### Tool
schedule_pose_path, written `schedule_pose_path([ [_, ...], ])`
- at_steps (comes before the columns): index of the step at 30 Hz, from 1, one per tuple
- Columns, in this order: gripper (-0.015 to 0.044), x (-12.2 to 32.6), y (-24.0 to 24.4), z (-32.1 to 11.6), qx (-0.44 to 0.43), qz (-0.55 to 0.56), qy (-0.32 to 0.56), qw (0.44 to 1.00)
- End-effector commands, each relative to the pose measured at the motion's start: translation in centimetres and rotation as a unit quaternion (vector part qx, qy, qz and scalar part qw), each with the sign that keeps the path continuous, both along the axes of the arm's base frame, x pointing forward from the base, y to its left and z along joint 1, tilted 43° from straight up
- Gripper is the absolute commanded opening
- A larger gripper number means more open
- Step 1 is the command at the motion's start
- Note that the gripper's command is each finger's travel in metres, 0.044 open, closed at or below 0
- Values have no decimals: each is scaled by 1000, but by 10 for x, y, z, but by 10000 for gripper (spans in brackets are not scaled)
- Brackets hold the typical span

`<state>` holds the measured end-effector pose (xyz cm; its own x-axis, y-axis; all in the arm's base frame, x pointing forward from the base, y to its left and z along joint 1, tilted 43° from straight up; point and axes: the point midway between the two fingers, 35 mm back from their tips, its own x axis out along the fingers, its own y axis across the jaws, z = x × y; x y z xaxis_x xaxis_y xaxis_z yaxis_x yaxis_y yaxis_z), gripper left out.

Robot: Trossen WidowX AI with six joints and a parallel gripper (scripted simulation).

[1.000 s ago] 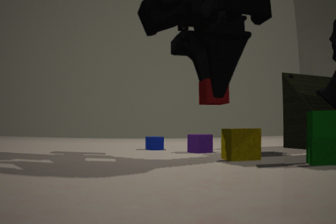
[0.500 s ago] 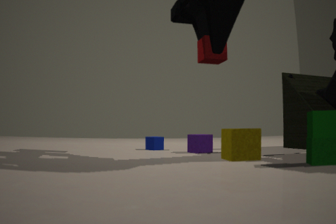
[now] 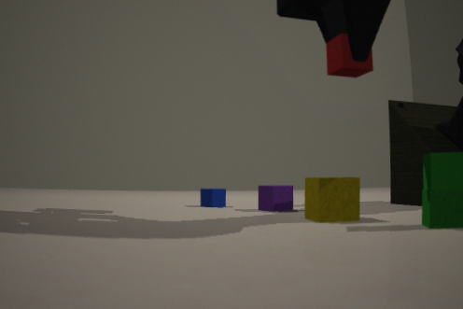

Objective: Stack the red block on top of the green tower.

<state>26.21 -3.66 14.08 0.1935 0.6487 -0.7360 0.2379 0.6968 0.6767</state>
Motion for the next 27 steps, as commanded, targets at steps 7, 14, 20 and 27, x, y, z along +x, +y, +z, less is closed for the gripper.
schedule_pose_path([
  [7,0,-25,30,20,3,-2,1,1000],
  [14,0,-44,48,29,4,-2,1,1000],
  [20,0,-40,58,17,4,-2,1,1000],
  [27,0,-36,70,4,5,-2,0,1000],
])
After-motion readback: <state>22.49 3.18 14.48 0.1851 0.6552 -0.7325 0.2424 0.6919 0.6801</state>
